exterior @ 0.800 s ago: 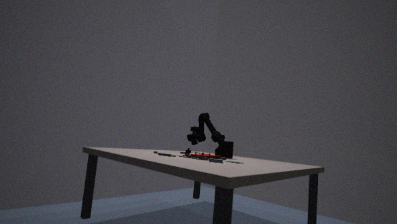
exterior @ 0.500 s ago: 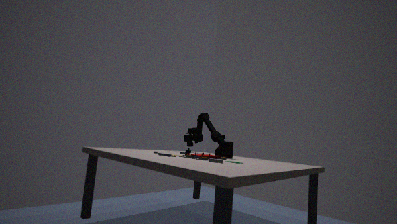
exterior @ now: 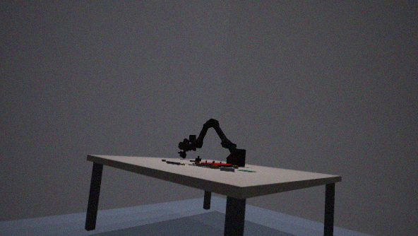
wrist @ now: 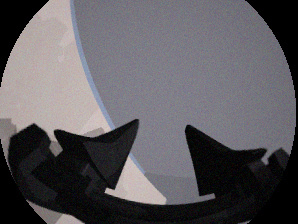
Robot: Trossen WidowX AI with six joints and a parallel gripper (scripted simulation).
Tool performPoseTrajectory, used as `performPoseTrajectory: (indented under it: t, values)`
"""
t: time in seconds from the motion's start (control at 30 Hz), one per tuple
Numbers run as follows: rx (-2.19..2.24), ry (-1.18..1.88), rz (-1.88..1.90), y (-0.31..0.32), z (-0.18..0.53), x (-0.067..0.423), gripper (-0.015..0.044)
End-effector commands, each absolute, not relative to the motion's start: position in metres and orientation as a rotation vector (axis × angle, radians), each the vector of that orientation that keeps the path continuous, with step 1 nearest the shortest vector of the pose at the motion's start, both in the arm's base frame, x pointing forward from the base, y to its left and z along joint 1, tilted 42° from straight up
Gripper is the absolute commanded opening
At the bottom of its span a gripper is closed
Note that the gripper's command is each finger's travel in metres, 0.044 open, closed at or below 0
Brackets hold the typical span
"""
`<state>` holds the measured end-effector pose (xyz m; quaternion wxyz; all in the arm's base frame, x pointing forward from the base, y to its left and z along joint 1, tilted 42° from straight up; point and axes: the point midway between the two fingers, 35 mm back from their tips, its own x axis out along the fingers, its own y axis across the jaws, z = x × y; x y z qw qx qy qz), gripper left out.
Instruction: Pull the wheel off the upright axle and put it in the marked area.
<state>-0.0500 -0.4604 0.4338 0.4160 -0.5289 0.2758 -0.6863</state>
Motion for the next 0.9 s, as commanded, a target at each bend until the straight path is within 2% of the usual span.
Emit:
performPoseTrajectory:
  t: [0.0, 0.17, 0.47, 0.87]
  values:
    - [-1.263, 0.63, -1.649, -0.468, 0.428, -0.015, 0.03]
    - [-1.171, 0.581, -1.563, -0.478, 0.416, 0.022, 0.03]
    - [-0.83, 0.515, -1.307, -0.49, 0.359, 0.139, 0.03]
    - [-0.558, 0.603, -1.067, -0.457, 0.286, 0.259, 0.03]
